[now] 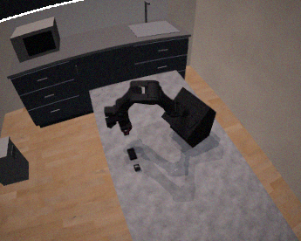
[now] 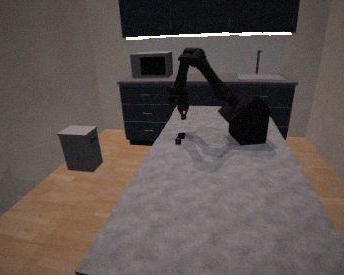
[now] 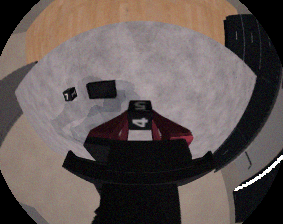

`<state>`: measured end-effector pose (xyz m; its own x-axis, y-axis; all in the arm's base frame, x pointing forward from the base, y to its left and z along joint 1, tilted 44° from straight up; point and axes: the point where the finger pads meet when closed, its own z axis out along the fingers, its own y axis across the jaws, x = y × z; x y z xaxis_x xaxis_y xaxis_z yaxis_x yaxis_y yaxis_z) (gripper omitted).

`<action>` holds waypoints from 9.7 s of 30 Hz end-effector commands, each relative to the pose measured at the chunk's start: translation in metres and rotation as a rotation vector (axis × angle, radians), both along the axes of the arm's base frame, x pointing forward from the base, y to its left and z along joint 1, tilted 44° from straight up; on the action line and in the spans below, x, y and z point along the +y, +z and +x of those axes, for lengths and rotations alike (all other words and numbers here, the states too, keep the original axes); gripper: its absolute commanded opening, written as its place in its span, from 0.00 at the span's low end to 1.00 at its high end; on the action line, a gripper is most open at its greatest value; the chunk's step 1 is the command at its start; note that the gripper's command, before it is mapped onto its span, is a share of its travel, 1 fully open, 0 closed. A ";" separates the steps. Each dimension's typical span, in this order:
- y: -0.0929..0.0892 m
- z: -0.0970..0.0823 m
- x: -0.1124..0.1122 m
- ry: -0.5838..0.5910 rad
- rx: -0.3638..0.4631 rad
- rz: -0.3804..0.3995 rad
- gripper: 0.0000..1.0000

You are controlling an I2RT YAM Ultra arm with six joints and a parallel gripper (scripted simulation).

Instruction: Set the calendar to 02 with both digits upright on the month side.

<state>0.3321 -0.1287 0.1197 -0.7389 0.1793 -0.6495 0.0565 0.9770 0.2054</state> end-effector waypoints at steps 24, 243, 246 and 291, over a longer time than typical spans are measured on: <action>0.040 -0.002 0.111 -0.006 -0.024 0.002 0.27; -0.025 0.060 0.123 -0.006 -0.021 0.003 0.27; -0.025 0.060 0.123 -0.006 -0.021 0.003 0.27; -0.024 0.061 0.123 -0.006 -0.021 0.003 0.27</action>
